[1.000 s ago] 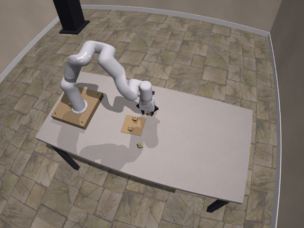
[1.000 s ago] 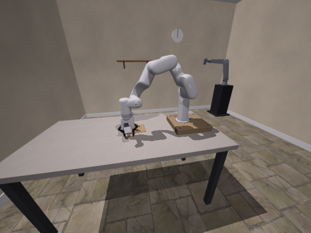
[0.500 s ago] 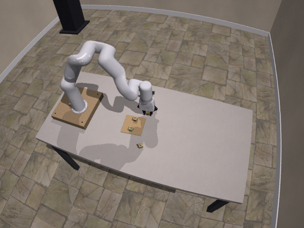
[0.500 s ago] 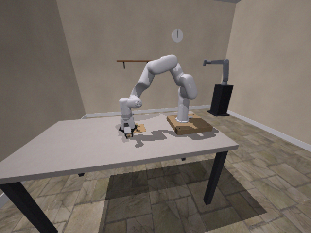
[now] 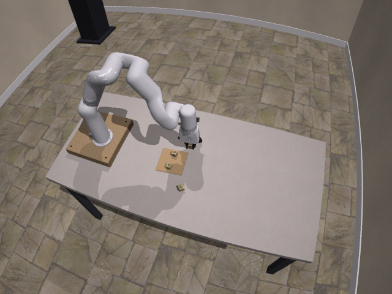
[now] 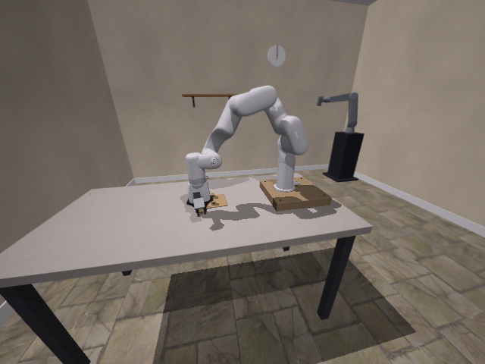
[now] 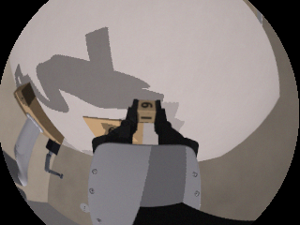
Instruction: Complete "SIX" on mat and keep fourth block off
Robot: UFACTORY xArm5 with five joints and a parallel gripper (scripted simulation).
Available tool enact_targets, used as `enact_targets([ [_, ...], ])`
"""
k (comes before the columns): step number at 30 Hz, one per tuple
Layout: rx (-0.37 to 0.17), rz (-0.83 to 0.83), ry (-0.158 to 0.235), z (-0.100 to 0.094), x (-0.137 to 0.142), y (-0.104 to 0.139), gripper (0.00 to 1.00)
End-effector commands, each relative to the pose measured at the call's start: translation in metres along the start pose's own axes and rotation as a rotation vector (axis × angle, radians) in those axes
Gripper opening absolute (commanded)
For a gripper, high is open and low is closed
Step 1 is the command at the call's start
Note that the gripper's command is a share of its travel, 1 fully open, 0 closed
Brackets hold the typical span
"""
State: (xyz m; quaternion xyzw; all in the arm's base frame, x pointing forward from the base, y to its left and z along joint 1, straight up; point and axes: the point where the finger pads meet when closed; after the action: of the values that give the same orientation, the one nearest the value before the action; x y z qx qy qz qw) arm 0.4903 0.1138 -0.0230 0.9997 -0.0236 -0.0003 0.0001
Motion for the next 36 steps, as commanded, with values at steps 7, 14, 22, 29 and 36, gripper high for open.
enact_targets([
  [7,0.001,0.0,0.004,-0.001,0.001,0.0,0.21],
  [14,0.001,0.0,0.004,-0.001,0.001,0.0,0.21],
  [22,0.001,0.0,0.004,-0.001,0.001,0.0,0.21],
  [29,0.001,0.0,0.004,-0.011,0.001,0.0,0.21],
  [36,0.001,0.0,0.004,-0.044,0.001,0.0,0.21],
])
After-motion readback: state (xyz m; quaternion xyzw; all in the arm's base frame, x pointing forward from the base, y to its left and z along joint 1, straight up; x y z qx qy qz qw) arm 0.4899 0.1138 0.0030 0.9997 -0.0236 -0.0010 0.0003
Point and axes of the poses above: the point where the finger pads meet when closed, its own z axis out along the fingers, its own x axis across the jaws, y = z × x, and after that the axes turned 9 degrees about z, right-handed
